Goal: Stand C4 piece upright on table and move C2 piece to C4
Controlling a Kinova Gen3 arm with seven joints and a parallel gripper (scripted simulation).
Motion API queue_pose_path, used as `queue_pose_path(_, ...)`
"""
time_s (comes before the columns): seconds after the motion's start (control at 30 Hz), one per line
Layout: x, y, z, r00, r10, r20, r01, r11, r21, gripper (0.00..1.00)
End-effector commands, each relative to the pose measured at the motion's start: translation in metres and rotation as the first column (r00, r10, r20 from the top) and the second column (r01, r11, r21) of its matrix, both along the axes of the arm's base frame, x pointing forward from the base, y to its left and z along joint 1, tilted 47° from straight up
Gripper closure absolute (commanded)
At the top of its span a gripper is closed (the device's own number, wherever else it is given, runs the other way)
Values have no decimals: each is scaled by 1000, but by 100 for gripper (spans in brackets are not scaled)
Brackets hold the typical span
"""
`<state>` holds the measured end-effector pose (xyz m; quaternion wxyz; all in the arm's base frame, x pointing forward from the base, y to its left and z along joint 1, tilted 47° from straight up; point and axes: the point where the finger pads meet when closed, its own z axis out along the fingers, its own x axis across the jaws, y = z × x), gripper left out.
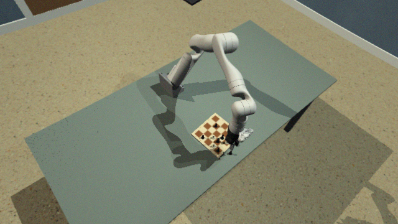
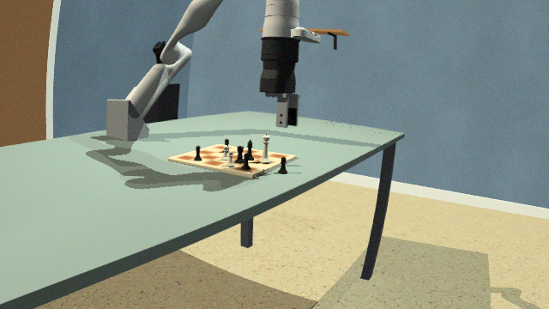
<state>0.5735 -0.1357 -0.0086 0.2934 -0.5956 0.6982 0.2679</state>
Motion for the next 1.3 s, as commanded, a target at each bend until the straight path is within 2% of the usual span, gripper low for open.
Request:
queue_pose_path(0.0, -2, -6, 2, 1000, 2, 1, -2, 1000, -6, 0)
queue_pose_path(0.67, -2, -6, 2, 1000, 2, 1, -2, 1000, -6, 0)
queue_pose_path(0.83, -7, -4, 1, 999, -30, -25, 30, 1000, -4, 0)
queue_pose_path(1.03, -41, -2, 0, 974, -158, -165, 161, 987, 1, 0)
queue_pose_path(1.1, -41, -2, 0, 974, -158, -165, 161, 987, 1, 0)
queue_pose_path(1.27, -85, 0, 0, 894, -307, -327, 318, 948, -22, 0)
